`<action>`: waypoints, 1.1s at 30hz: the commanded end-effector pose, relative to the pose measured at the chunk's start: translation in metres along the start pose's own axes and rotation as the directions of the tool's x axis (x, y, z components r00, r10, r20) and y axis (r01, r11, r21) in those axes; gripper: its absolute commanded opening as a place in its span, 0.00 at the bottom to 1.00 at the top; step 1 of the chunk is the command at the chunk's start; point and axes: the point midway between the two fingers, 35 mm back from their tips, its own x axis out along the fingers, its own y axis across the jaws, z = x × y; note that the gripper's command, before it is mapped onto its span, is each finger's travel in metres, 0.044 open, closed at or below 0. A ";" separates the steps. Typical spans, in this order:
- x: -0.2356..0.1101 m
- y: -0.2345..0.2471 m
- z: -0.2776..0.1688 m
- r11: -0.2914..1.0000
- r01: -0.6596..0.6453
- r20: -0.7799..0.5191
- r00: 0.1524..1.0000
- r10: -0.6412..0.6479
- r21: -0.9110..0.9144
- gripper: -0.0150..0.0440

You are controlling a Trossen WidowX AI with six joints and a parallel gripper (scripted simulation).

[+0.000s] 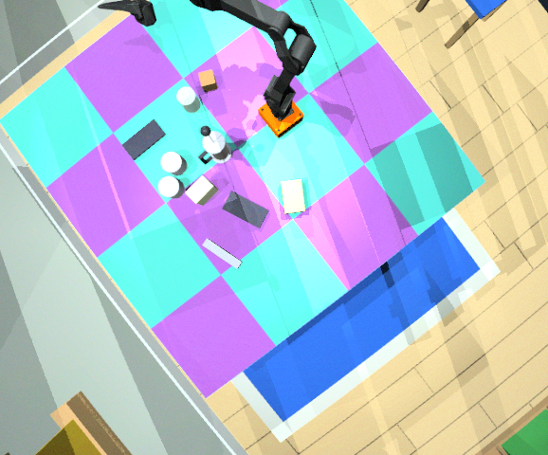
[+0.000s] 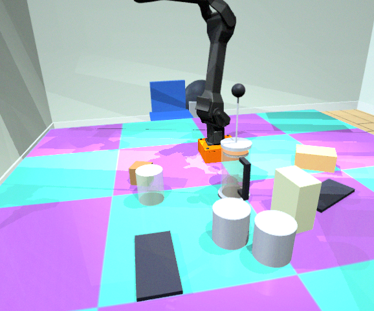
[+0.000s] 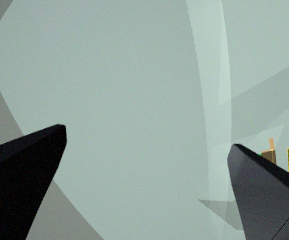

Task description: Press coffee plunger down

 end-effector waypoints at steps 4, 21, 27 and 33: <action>0.010 -0.013 -0.009 0.998 -0.005 0.010 1.000 0.006 -0.065 1.00; 0.016 -0.152 -0.072 0.685 0.317 0.207 0.948 -0.241 -0.656 1.00; -0.004 -0.187 -0.084 0.469 0.402 0.256 0.903 -0.345 -0.786 1.00; -0.032 -0.221 -0.093 0.197 0.431 0.308 0.837 -0.453 -0.881 1.00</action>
